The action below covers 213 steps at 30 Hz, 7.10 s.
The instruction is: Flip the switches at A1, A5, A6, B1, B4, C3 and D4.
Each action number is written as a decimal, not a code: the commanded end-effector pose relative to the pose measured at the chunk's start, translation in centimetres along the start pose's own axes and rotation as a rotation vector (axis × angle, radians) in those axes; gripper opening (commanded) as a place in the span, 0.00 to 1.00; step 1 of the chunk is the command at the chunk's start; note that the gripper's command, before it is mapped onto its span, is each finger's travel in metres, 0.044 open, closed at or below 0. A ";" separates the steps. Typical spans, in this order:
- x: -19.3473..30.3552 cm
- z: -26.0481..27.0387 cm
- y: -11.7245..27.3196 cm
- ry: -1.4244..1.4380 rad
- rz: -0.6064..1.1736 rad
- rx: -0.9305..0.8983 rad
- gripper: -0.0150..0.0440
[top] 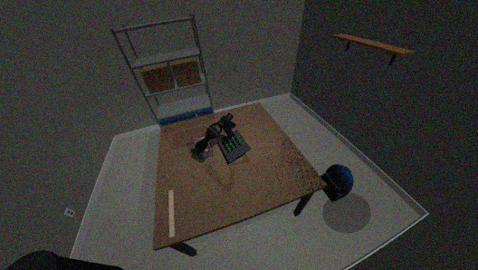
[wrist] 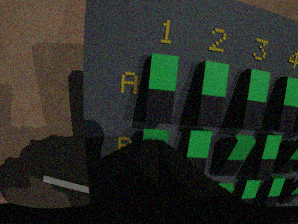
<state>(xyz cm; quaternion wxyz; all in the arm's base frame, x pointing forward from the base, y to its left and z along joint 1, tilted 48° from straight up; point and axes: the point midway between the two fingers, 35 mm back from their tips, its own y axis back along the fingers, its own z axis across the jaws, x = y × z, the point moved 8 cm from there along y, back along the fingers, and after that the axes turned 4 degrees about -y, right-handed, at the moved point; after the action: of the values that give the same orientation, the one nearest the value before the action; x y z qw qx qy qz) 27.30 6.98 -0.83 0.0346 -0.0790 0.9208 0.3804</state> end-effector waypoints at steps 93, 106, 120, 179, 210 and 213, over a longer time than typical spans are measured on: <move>1.9 -8.5 1.2 0.009 -0.049 0.005 0.25; 1.9 -8.5 -0.1 0.009 -0.049 0.005 0.25; 1.9 -8.5 -0.1 0.009 -0.049 0.005 0.25; 1.9 -8.5 -0.8 0.009 -0.050 0.005 0.25; 3.7 -5.8 2.1 0.009 0.003 0.006 0.25; 3.7 -5.8 1.2 0.008 0.003 0.007 0.25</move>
<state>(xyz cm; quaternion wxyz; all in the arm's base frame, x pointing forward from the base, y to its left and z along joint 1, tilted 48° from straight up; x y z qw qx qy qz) 23.66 3.84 4.32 0.0395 -0.0827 0.9198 0.3815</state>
